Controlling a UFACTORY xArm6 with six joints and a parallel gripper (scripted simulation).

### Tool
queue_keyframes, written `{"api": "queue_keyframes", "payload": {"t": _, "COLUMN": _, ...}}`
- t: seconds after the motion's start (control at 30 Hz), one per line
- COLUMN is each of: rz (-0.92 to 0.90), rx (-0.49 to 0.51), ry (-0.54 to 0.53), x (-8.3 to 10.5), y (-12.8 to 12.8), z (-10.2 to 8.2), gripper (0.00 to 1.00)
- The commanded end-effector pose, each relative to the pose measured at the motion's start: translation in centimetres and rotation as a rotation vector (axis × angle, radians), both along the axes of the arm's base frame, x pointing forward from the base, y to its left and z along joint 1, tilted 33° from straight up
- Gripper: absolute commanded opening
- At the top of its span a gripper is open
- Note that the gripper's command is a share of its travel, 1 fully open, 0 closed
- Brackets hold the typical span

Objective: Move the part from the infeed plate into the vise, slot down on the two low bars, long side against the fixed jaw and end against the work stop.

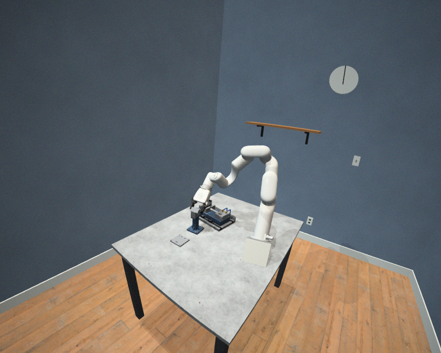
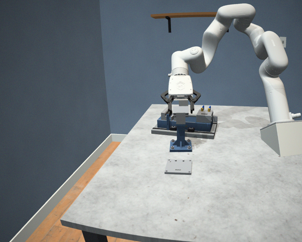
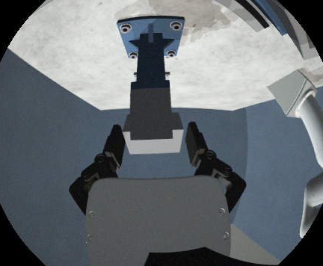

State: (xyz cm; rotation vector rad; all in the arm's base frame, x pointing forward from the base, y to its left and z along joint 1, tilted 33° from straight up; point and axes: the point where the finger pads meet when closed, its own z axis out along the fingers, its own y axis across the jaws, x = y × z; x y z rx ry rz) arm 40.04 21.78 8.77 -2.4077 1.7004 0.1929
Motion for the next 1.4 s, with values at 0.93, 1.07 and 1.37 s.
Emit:
{"api": "queue_keyframes", "payload": {"t": 0.93, "rz": 0.001, "rx": 0.007, "ry": -0.001, "x": 0.09, "y": 0.08, "z": 0.13, "gripper": 0.89}}
{"api": "queue_keyframes", "payload": {"t": 1.07, "rz": 0.001, "rx": 0.007, "ry": -0.001, "x": 0.09, "y": 0.08, "z": 0.13, "gripper": 0.00}}
{"api": "queue_keyframes", "payload": {"t": 1.37, "rz": 0.001, "rx": 0.007, "ry": -0.001, "x": 0.09, "y": 0.08, "z": 0.13, "gripper": 0.00}}
